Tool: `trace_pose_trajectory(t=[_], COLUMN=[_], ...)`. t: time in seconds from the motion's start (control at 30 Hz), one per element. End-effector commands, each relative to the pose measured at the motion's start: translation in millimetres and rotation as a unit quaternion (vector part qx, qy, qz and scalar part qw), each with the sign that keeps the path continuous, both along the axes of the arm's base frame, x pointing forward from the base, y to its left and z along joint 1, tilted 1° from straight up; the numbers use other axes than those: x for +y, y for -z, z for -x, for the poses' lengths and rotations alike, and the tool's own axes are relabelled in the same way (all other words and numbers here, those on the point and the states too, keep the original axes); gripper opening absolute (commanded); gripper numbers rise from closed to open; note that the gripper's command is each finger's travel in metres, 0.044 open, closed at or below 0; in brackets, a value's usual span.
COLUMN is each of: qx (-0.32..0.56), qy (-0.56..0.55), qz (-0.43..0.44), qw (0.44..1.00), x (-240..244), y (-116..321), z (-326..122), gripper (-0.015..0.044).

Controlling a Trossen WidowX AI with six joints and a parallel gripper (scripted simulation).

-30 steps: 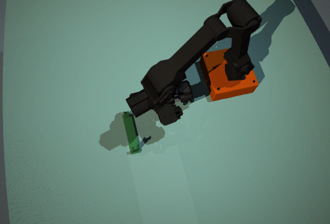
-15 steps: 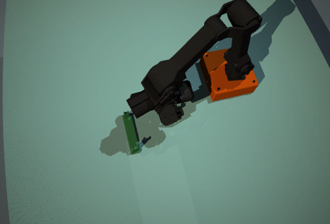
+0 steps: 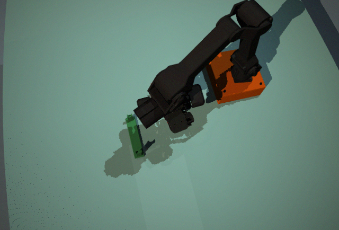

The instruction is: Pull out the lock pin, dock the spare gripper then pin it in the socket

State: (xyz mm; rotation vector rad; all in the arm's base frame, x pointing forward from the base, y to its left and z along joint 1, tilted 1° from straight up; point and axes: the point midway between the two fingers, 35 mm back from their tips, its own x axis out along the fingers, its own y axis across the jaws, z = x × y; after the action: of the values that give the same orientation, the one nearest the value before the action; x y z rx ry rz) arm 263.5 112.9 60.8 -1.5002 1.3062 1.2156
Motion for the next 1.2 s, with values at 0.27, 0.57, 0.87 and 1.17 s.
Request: trace_pose_trajectory(t=[0.27,0.57,0.87,1.17], qx=[0.004,0.009,0.011,0.011], qy=[-0.001,-0.002,-0.002,-0.002], qz=[0.005,0.011,0.016,0.016], qw=[1.000,1.000,1.000,1.000], x=[16.8,28.8,29.1,29.1], y=[-24.0,-42.5,-44.6,-44.6], z=[6.2,11.7,13.4,13.4], gripper=[0.0200,0.0200,0.0331,0.0440])
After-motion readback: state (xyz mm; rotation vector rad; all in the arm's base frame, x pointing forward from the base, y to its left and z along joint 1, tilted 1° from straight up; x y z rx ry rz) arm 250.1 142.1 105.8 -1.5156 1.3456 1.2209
